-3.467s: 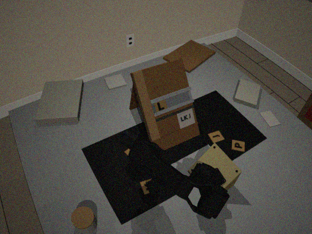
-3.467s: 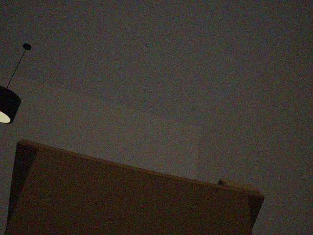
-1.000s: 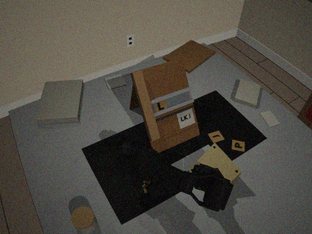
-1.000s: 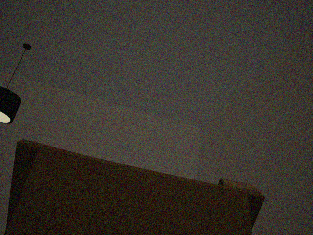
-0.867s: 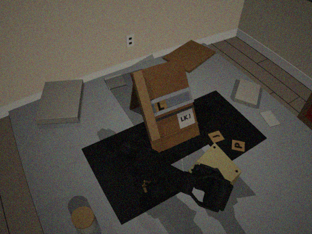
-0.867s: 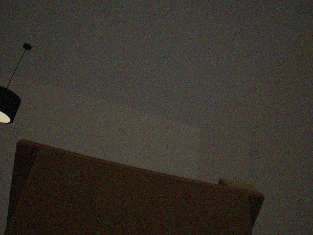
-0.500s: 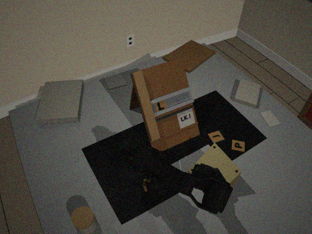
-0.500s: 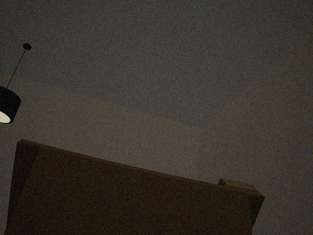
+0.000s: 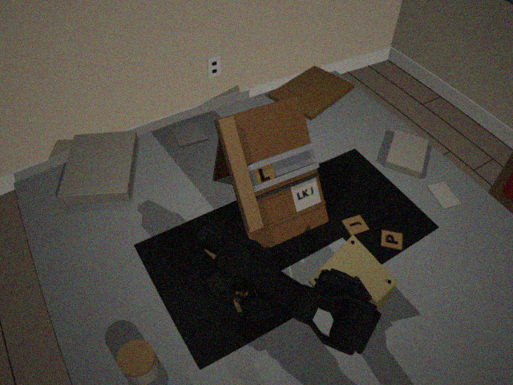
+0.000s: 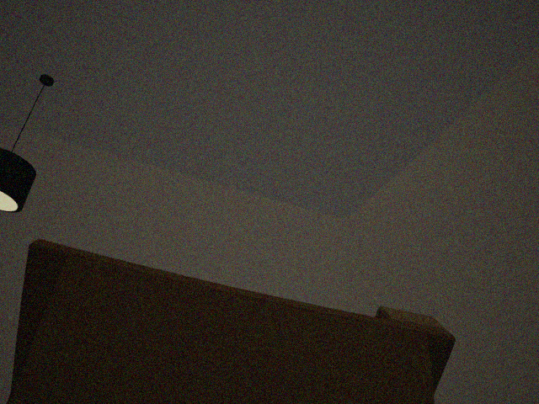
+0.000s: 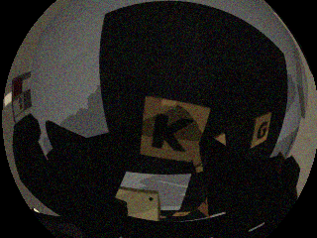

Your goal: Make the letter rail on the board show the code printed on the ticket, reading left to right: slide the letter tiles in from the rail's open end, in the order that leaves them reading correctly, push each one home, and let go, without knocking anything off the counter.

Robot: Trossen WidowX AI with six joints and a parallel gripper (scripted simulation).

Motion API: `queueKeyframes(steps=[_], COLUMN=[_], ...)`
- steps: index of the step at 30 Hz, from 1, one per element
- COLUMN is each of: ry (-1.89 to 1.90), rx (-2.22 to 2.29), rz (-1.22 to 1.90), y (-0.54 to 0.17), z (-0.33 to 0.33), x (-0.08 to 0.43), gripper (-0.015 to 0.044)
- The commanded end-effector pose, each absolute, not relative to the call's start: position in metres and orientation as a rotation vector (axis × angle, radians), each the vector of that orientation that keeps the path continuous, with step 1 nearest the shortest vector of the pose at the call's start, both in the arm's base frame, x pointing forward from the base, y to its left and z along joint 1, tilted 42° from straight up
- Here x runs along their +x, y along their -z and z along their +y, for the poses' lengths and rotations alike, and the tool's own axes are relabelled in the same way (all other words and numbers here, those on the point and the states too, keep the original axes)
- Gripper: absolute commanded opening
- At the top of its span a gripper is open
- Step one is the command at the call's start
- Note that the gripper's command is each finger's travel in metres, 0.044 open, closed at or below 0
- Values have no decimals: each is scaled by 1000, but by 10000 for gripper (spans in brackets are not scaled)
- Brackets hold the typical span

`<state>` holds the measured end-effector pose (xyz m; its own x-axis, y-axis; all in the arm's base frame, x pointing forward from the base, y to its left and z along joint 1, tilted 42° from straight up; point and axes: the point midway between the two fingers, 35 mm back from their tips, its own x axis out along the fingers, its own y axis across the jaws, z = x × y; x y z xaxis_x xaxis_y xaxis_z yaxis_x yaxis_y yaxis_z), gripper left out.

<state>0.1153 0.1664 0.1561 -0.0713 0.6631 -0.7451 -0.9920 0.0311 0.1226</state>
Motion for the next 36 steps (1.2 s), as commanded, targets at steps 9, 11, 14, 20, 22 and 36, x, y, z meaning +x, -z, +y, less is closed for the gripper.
queueKeyframes(steps=[9,11,14,20,22,36], ry=[-1353,-1316,-1259,-1145,-1106,-813], rx=[-496,-486,-472,-447,-440,-404], rz=[736,725,707,674,664,600], y=[-165,-167,-171,-180,-183,-207], z=[157,153,146,129,122,59], x=[156,166,181,211,220,281], gripper=[0,0,0,0,0,0])
